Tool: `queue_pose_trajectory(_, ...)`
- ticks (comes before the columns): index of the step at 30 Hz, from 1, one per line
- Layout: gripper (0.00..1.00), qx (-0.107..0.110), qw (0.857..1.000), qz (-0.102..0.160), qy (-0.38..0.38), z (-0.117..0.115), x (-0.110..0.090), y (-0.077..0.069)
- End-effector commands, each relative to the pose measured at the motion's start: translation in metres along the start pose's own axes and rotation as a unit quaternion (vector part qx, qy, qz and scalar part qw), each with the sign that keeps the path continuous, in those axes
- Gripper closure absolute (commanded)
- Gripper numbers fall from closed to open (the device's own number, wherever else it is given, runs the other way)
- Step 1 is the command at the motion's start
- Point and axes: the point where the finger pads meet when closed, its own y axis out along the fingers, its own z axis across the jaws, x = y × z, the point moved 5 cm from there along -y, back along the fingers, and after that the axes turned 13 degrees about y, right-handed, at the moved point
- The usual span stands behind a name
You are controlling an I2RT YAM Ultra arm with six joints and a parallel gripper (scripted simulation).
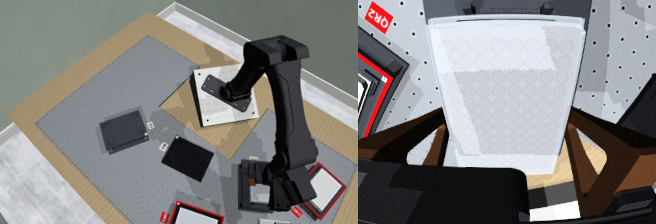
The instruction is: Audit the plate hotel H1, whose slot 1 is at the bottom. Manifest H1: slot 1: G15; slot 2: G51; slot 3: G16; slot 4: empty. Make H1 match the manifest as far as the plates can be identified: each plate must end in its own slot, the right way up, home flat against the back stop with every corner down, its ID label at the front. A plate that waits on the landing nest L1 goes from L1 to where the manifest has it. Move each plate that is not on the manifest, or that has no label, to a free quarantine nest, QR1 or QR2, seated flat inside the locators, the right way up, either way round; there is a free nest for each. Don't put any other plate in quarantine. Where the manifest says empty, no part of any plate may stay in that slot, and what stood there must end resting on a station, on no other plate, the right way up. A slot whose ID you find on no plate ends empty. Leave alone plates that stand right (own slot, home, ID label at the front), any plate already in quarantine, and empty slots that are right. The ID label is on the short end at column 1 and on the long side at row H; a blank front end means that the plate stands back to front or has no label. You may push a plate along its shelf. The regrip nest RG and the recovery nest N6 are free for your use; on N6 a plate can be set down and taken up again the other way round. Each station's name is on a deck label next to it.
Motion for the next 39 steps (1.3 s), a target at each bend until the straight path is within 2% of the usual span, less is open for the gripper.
queue_pose_trajectory(1, 0.14, 0.001, 1.0, -0.001, 0.0, 0.0, 0.0, -0.006)
queue_pose_trajectory(39, 0.14, 0.001, 1.0, -0.001, 0.0, 0.0, 0.001, -0.04)
